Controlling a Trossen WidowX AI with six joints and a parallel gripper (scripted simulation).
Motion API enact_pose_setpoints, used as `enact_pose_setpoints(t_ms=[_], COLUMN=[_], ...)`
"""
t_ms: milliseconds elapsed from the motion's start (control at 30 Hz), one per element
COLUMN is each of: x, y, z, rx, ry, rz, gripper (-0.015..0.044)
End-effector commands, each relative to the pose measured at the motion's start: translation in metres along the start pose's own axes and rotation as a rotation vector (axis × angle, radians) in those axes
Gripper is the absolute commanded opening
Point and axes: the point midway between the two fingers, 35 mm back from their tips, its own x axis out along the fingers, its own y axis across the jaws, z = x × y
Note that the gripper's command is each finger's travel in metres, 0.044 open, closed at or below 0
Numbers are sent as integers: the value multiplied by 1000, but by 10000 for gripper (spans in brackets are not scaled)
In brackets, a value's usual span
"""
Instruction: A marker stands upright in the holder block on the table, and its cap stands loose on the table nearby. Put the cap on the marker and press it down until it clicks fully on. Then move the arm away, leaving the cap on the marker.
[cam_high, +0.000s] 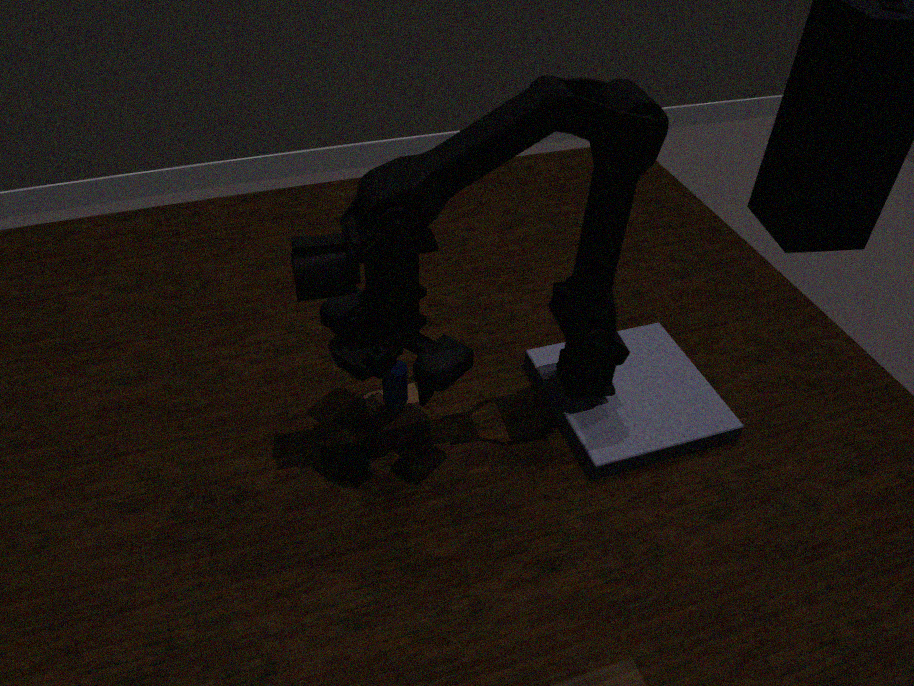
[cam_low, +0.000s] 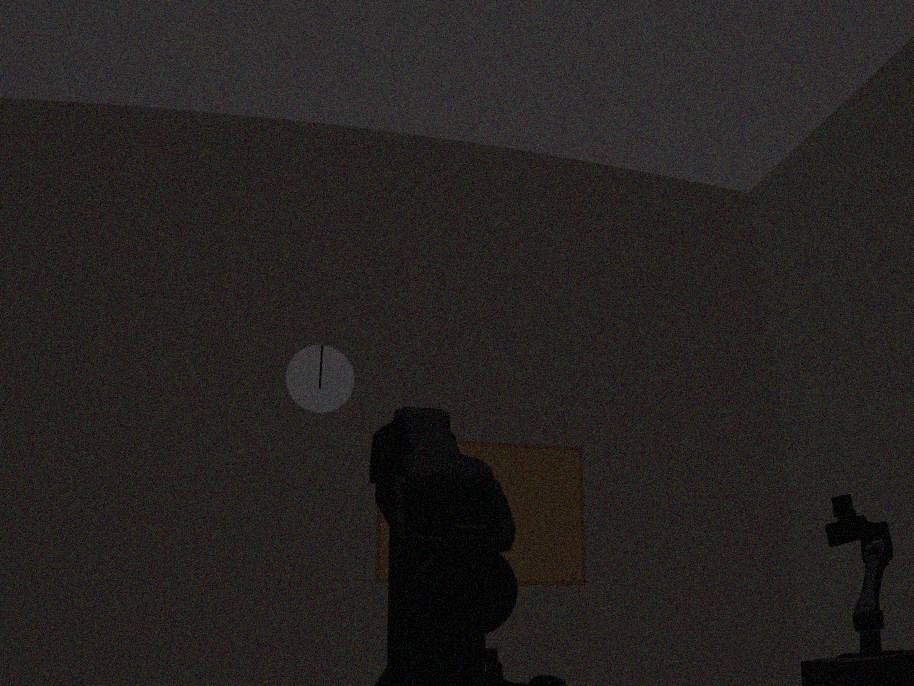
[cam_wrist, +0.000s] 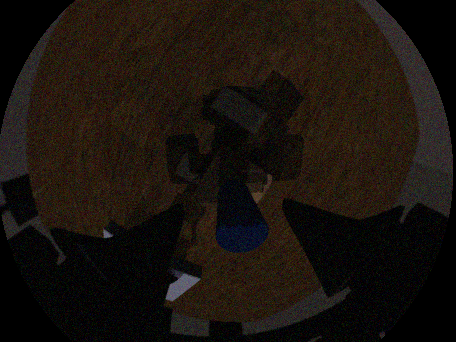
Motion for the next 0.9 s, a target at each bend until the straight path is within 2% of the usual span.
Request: enact_pose_setpoints(t_ms=[0,133,300,367,567,867], x=[-28,-70,-72,-71,-63,-63], y=[-3,0,0,0,0,0], z=[3,1,0,0,1,1], rx=[5,1,0,62,553,568], ry=[-10,-6,-6,-6,-6,-6], rz=[-9,-5,-4,-5,-6,-6], gripper=[440,440,440,387,230,0])
